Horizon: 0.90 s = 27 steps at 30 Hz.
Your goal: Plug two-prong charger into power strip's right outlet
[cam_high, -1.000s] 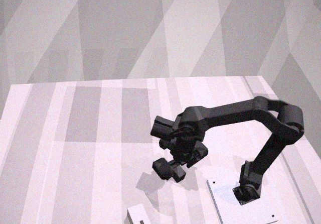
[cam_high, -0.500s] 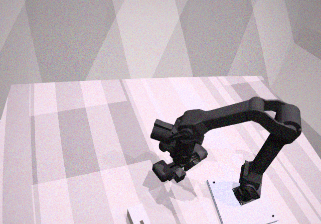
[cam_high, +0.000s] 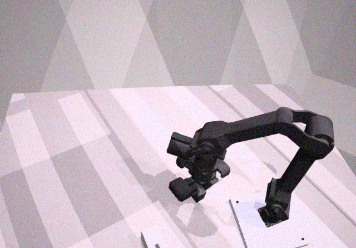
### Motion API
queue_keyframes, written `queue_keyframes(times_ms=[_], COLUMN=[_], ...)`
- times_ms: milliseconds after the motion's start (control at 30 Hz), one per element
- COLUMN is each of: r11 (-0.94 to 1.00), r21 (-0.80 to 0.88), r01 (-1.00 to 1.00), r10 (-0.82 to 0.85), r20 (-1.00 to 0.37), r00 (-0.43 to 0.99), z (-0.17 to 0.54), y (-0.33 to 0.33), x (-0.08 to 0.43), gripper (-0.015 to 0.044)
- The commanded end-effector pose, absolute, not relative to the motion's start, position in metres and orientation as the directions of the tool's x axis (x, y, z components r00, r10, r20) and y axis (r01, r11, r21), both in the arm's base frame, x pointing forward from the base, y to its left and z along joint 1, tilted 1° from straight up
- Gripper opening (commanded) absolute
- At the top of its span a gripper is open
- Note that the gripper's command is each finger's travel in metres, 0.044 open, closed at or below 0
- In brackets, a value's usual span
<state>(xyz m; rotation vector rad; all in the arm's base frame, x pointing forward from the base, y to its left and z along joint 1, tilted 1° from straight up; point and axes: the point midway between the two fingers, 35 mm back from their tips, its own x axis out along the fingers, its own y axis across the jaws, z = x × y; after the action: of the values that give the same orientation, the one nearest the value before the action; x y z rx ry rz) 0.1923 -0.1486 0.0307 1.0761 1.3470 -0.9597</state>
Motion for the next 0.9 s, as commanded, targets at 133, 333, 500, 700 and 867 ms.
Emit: queue_keyframes(times_ms=[133, 333, 500, 700, 867], r11=[0.258, 0.260, 0.267, 0.339, 0.410], r21=[0.039, 0.036, 0.035, 0.035, 0.034], r01=[0.965, 0.965, 0.963, 0.940, 0.912], r10=[0.067, 0.067, 0.067, 0.065, 0.063], r20=[-0.997, -0.998, -0.998, -0.998, -0.998], r00=[0.022, 0.019, 0.018, 0.013, 0.009], z=[0.053, 0.079, 0.086, 0.084, 0.081], y=[-0.150, -0.149, -0.147, -0.141, -0.134], x=[0.193, 0.191, 0.191, 0.197, 0.202], gripper=[0.0000, 0.0000, 0.0000, 0.0000, 0.0000])
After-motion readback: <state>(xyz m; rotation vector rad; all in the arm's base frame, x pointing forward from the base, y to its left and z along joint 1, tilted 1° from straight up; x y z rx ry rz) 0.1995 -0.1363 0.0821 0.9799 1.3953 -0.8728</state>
